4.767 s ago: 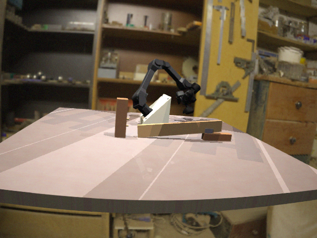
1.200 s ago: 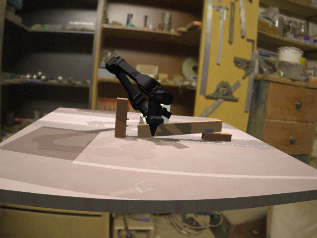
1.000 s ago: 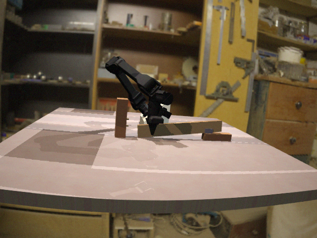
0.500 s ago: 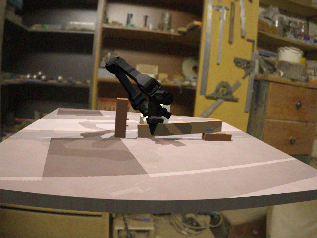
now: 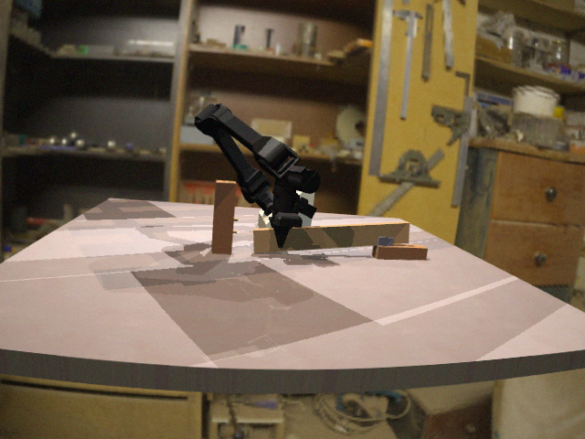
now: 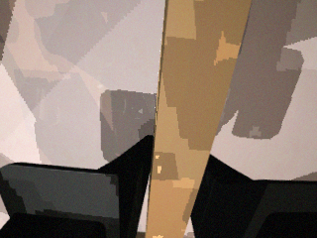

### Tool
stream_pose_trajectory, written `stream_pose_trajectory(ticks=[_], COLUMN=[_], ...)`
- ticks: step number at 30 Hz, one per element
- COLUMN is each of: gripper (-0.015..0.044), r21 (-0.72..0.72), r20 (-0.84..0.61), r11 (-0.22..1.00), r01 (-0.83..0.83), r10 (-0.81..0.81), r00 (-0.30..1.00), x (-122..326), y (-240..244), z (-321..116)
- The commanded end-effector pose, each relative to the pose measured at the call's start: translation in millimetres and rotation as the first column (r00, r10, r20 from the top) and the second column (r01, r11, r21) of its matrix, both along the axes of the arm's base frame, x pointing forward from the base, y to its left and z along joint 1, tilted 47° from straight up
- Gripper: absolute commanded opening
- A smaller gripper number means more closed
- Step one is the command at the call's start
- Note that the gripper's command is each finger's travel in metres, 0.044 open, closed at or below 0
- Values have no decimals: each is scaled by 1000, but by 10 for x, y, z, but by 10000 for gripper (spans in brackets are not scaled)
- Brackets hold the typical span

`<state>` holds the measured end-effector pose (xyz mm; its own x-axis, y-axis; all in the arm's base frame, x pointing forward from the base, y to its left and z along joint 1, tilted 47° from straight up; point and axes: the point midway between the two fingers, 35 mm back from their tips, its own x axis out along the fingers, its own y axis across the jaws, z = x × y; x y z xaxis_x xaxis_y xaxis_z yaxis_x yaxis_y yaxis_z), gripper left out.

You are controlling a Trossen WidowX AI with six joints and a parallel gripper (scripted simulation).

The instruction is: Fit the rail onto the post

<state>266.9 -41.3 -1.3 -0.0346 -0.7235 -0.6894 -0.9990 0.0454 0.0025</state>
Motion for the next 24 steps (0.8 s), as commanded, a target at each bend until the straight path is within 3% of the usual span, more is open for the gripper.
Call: stream_pose_trajectory(ticks=[1, 24], gripper=[0, 0], r21=[3, 3], r20=[2, 2], r11=[1000, 1000], r01=[-4, -4], r10=[4, 4], r00=[1000, 1000], x=[11, 28], y=[30, 113], z=[18, 97])
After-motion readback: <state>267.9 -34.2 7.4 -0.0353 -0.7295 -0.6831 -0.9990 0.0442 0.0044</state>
